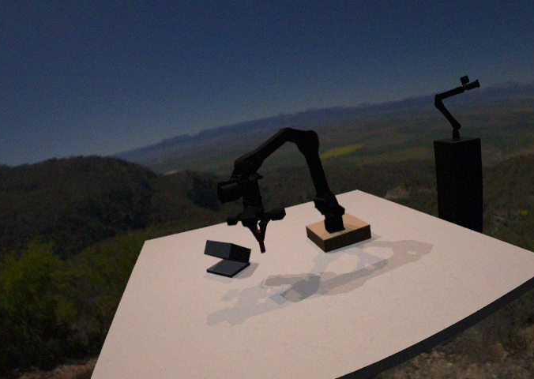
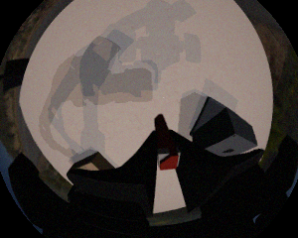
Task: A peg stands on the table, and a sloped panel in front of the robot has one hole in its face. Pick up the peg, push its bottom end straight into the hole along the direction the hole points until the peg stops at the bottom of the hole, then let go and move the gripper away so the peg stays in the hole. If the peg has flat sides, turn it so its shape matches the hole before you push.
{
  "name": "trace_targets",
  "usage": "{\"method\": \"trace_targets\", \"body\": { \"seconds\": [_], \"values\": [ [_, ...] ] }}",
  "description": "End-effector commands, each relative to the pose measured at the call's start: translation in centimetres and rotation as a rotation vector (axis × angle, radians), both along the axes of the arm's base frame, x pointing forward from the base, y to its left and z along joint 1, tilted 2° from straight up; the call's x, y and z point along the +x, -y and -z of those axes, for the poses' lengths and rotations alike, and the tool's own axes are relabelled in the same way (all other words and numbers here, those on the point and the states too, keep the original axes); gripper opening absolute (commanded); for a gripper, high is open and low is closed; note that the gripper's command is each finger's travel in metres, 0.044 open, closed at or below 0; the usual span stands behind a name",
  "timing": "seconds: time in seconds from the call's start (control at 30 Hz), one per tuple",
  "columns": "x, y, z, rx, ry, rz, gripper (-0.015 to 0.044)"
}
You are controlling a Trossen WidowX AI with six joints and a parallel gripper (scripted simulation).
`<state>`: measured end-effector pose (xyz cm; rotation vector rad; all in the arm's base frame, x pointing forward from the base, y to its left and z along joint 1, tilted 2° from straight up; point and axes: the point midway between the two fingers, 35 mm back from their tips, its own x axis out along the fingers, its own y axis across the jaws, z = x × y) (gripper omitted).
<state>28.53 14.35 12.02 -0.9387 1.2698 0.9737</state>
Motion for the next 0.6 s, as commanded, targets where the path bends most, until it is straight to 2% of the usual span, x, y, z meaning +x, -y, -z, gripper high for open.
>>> {"method": "trace_targets", "body": {
  "seconds": [0.0,0.57],
  "values": [
    [0.17,0.13,-0.13,0.017,-0.002,0.053,0.0000],
    [0.84,1.11,-0.39,0.061,-0.020,0.271,0.0000]
  ]
}}
